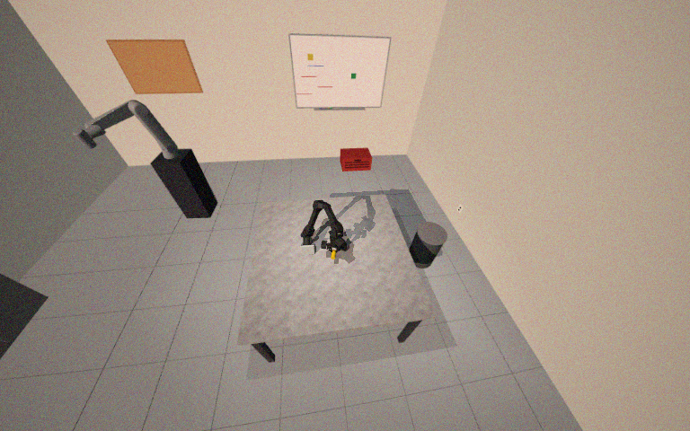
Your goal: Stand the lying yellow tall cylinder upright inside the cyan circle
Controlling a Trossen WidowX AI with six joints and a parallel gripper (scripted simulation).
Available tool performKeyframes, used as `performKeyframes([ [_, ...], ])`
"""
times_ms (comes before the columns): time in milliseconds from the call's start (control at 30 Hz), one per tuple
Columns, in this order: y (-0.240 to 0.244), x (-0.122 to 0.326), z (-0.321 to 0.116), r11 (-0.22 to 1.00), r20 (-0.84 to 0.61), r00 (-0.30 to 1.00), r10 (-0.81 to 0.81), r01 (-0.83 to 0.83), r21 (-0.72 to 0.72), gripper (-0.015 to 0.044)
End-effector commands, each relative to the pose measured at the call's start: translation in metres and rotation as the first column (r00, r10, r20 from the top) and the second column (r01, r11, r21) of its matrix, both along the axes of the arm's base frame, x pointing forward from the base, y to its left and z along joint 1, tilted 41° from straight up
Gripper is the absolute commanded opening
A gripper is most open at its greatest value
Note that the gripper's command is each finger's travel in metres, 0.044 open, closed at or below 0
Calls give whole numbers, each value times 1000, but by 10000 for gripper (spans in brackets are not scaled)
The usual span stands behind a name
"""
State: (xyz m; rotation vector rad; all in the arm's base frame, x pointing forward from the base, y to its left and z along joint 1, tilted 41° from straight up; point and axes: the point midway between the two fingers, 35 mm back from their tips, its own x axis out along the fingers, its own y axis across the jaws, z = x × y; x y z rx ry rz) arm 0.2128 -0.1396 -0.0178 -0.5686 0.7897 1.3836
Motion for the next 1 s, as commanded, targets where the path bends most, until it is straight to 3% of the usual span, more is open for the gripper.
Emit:
performKeyframes([
  [0, 5, 4, 8, 998, -59, 996, -64, 64, -3, 105],
  [467, 24, 17, 32, 947, -264, 910, -319, 317, -49, 105],
  [967, 48, 27, 58, 824, -450, 705, -549, 547, -148, 105],
])
